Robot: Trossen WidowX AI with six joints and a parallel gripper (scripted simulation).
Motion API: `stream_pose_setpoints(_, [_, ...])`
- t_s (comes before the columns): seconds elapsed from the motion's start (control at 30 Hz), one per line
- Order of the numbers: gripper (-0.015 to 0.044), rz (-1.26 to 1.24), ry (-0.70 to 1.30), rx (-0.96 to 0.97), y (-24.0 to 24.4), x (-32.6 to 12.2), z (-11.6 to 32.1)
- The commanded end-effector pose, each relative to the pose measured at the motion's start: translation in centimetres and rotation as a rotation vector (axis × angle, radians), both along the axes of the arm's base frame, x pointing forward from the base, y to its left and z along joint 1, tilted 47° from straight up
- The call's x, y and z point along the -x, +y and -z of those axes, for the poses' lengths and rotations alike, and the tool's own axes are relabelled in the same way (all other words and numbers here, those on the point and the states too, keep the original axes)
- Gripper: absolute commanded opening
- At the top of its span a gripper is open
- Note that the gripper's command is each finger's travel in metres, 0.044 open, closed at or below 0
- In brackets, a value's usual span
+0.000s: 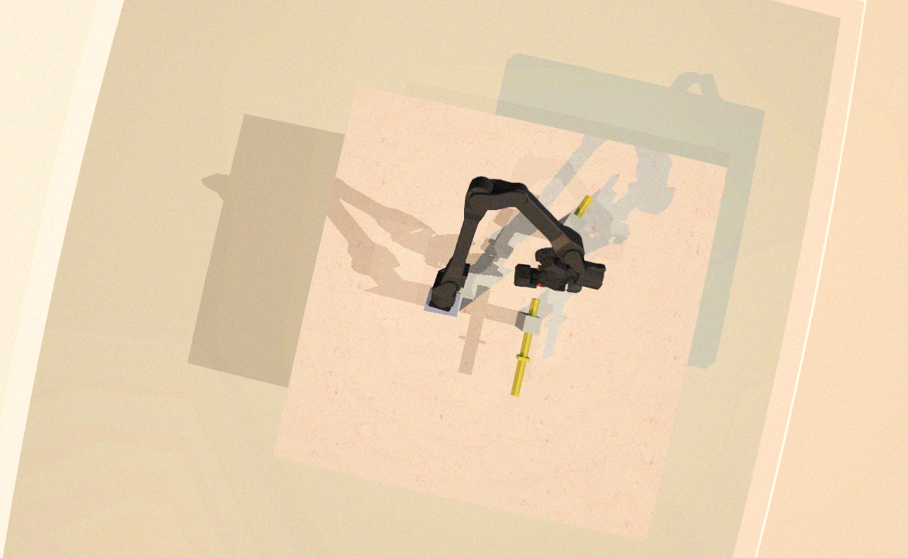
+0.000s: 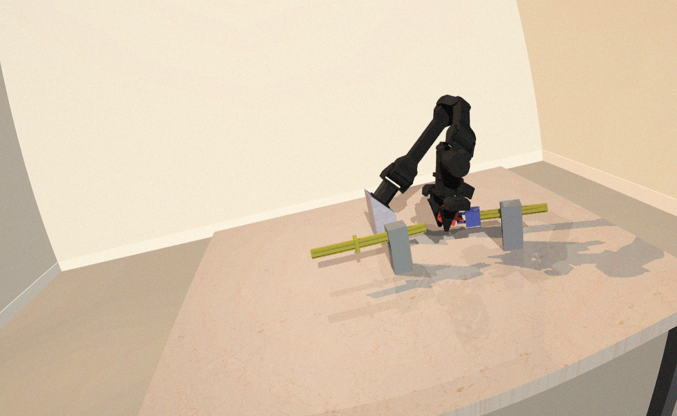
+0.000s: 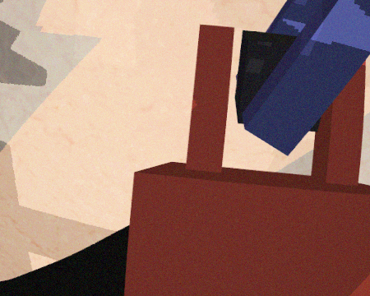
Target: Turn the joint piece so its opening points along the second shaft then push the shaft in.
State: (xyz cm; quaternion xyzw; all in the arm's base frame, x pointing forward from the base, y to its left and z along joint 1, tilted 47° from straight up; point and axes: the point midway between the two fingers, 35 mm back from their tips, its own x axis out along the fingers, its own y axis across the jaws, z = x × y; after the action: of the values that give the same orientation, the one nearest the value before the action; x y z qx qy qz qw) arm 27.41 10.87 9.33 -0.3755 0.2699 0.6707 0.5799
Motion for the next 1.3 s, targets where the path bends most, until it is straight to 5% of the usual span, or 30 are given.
stream_pose_setpoints(0.0, [0.0182,0.003,0.003,-0.002,0.04,0.01,0.01])
stream_pose_setpoints(0.43, [0.0182,0.003,0.003,-0.002,0.04,0.01,0.01])
stream_pose_setpoints(0.67, [0.0147,0.0,0.0,0.0,0.0,0.0,0.0])
stream_pose_setpoints(0.87, [0.0,0.0,0.0,0.0,0.0,0.0,0.0])
stream_pose_setpoints(1.27, [0.0,0.008,0.038,-0.109,0.22,0.11,0.55])
